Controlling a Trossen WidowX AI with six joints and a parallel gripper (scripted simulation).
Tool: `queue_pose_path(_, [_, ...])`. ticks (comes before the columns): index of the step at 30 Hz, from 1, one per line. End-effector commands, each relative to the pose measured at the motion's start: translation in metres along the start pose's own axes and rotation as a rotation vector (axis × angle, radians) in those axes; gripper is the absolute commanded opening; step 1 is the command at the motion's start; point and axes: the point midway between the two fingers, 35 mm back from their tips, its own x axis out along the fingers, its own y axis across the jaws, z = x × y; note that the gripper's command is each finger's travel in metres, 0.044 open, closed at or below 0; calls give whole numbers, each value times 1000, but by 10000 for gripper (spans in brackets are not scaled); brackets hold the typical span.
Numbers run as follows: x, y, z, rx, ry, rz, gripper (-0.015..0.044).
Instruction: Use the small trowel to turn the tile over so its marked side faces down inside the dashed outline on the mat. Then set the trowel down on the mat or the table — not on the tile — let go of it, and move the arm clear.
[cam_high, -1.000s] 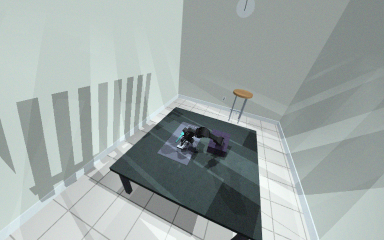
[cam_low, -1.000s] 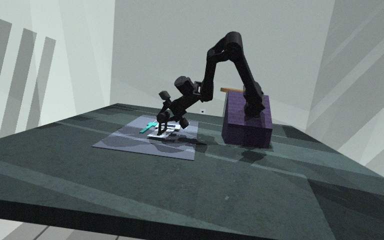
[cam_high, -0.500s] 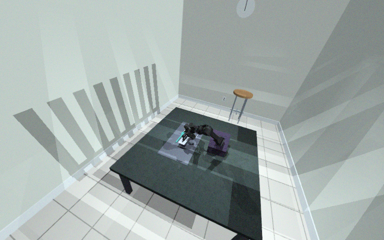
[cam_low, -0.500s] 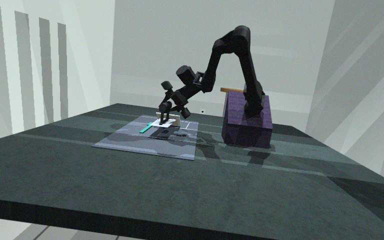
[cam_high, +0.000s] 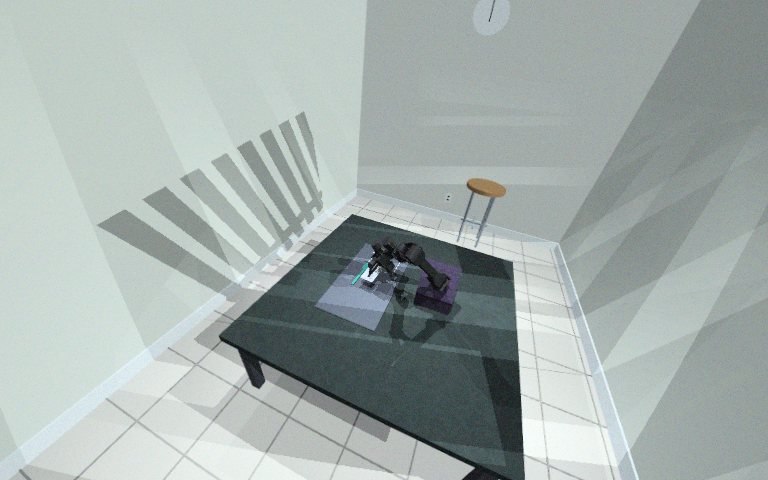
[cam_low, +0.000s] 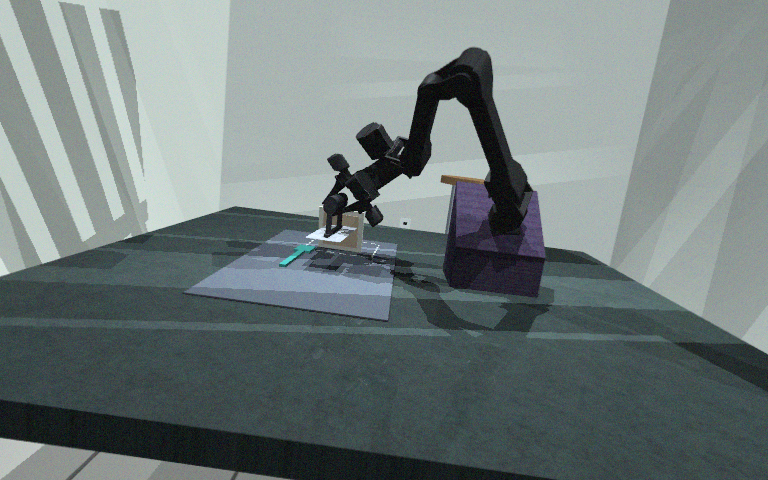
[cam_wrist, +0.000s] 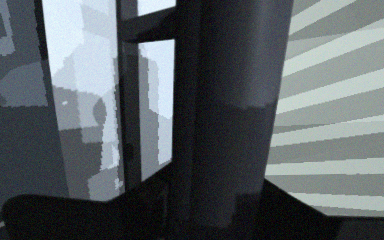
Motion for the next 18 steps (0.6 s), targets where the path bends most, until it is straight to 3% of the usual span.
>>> queue_pose_path(1, [0,-6,-16,-10,-1,-18,0])
queue_pose_path(12, [1,-4,-25,-11,0,-18,0])
queue_pose_path(18, [-5,-14,-2,-10,0,-18,0])
